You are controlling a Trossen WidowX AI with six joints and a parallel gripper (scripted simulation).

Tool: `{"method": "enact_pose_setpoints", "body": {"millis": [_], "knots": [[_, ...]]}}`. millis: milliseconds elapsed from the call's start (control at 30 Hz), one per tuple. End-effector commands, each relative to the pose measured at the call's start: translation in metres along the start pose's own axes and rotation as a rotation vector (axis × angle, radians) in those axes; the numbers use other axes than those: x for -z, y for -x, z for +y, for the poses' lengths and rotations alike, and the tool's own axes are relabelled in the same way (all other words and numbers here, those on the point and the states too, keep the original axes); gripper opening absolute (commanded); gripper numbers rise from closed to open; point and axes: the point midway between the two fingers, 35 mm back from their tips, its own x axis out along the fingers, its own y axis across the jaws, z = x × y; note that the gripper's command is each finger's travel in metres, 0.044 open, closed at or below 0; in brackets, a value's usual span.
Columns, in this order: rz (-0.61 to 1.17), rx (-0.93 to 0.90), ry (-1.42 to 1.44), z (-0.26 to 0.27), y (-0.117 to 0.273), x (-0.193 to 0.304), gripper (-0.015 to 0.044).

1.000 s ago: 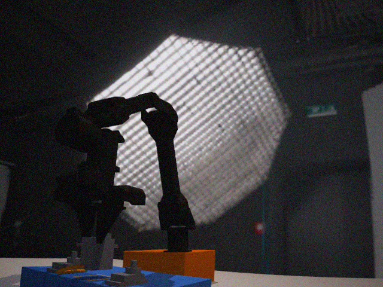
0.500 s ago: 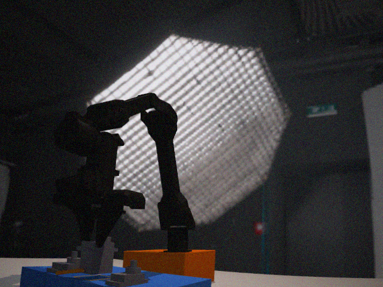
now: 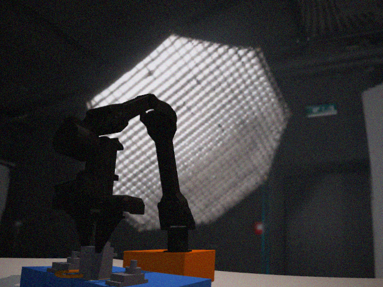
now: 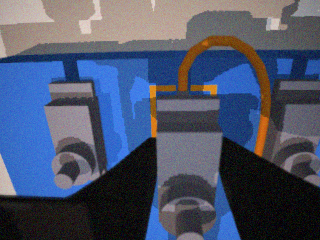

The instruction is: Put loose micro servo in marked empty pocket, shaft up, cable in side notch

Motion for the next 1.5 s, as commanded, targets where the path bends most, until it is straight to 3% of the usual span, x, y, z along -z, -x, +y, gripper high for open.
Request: {"method": "enact_pose_setpoints", "body": {"millis": [0,1467], "knots": [[0.001,0.004,0.004,-0.001,-0.004,0.001,0.0],[0.001,0.004,0.004,-0.001,-0.037,0.001,0.0]]}}
